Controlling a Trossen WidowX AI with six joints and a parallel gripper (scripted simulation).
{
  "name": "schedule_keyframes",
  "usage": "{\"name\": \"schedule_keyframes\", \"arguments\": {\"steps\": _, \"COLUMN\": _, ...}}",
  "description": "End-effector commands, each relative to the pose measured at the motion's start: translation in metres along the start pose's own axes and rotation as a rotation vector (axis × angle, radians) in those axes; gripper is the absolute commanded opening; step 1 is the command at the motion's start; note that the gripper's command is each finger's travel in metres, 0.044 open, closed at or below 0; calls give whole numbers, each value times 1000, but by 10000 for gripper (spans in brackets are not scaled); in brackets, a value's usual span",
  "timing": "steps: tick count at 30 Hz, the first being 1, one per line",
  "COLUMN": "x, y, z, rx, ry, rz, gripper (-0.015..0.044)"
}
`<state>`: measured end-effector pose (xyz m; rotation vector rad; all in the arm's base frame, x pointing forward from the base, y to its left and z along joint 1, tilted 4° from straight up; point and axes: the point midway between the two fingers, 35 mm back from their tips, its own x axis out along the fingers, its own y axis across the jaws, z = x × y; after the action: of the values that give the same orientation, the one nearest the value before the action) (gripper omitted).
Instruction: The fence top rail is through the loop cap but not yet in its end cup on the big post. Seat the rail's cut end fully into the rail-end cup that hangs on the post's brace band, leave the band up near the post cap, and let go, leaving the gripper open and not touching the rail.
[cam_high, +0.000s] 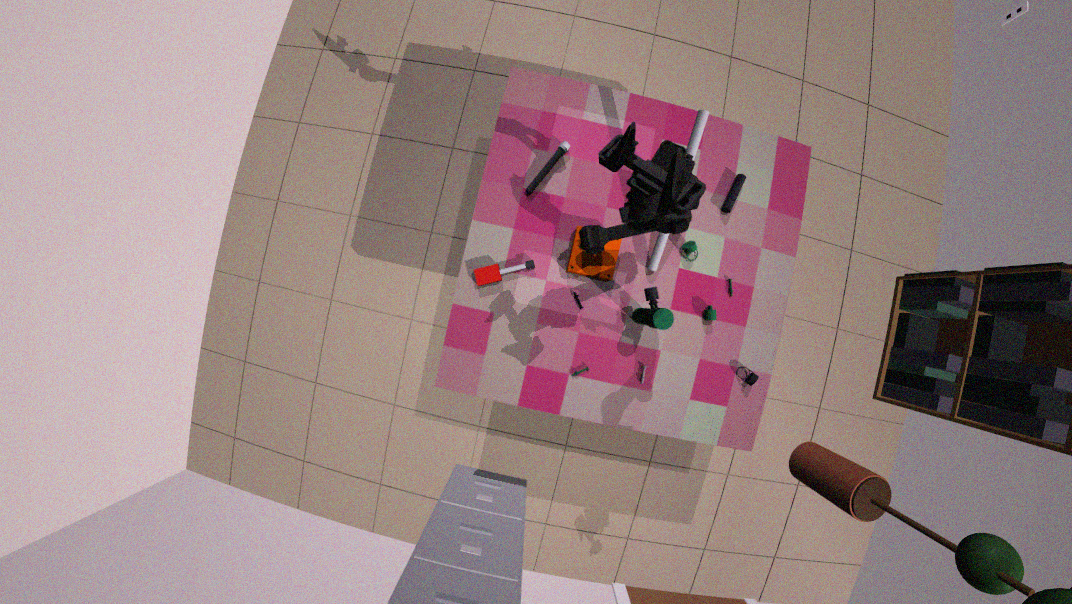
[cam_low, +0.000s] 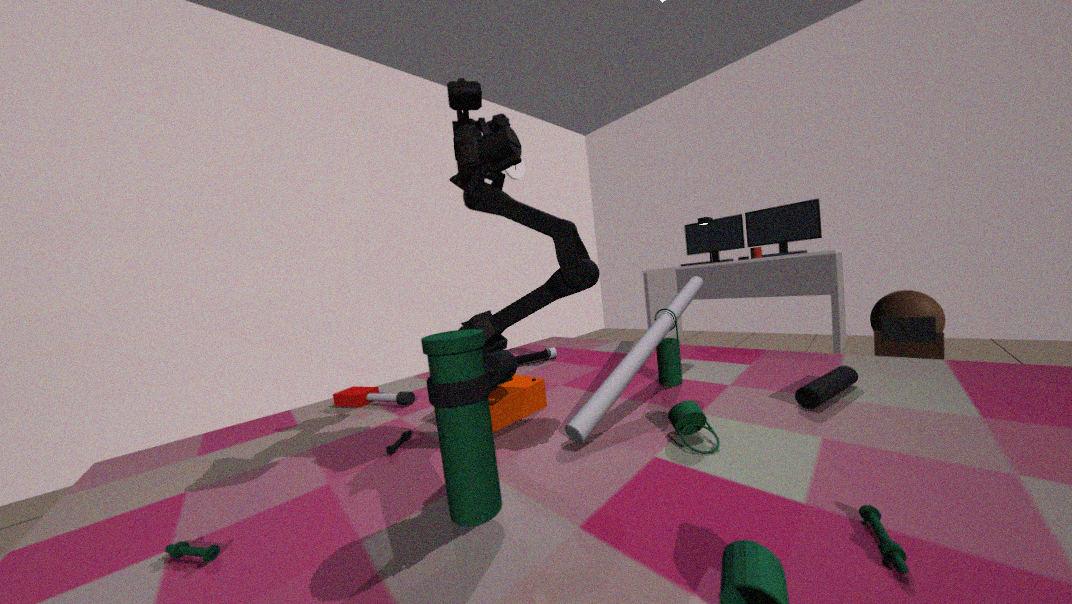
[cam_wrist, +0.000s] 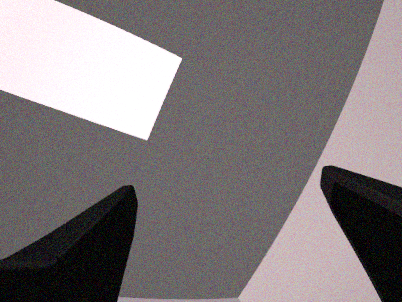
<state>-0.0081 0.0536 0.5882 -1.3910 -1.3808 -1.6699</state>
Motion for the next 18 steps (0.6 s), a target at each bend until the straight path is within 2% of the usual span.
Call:
{"name": "schedule_keyframes", "arguments": {"steps": 1, "x": 0, "y": -1, "z": -2, "rx": 4, "ry": 8, "rz": -4, "gripper": 426}}
{"name": "schedule_keyframes", "arguments": {"steps": 2, "x": 1, "y": -5, "z": -8, "rx": 17, "ry": 34, "rz": -15, "gripper": 440}}
{"name": "schedule_keyframes", "arguments": {"steps": 9, "x": -4, "y": -34, "z": -96, "rx": 189, "ry": 412, "rz": -112, "gripper": 440}}
{"name": "schedule_keyframes", "arguments": {"steps": 18, "x": -63, "y": -2, "z": -201, "rx": 382, "ry": 944, "rz": -65, "gripper": 440}}
